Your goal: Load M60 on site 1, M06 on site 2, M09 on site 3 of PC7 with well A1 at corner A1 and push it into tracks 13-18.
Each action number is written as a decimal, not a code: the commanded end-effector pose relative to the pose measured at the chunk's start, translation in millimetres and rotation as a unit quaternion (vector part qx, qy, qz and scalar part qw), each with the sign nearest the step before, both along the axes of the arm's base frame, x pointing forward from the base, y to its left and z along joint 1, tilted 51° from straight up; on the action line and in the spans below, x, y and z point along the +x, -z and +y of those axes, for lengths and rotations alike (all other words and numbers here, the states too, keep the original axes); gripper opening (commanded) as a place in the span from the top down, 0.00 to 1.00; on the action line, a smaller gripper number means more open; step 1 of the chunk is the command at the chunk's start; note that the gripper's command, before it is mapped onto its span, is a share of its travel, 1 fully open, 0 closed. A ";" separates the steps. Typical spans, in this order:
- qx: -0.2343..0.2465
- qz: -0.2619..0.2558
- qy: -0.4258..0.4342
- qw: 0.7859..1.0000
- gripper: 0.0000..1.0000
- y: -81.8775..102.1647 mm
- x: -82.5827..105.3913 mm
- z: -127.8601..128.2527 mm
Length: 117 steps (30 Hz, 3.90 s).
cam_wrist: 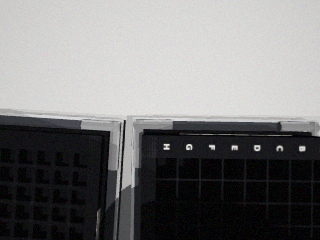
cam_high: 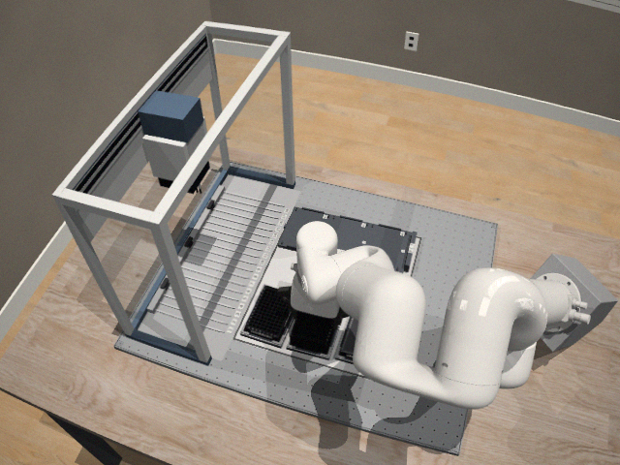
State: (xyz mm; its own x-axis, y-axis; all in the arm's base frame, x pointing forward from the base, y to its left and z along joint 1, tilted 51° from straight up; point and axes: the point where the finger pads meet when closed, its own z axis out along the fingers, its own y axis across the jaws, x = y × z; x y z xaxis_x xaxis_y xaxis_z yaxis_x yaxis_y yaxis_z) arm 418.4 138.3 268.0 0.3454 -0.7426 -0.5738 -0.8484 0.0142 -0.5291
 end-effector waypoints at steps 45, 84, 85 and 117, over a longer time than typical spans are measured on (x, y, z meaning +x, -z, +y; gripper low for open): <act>0.000 -0.001 0.001 1.000 1.00 4.4 4.1 5.5; 0.000 -0.001 0.001 1.000 1.00 3.5 3.6 4.6; 0.000 -0.001 0.001 1.000 1.00 3.1 3.3 4.2; 0.000 -0.001 0.001 1.000 1.00 -8.2 -3.9 -7.9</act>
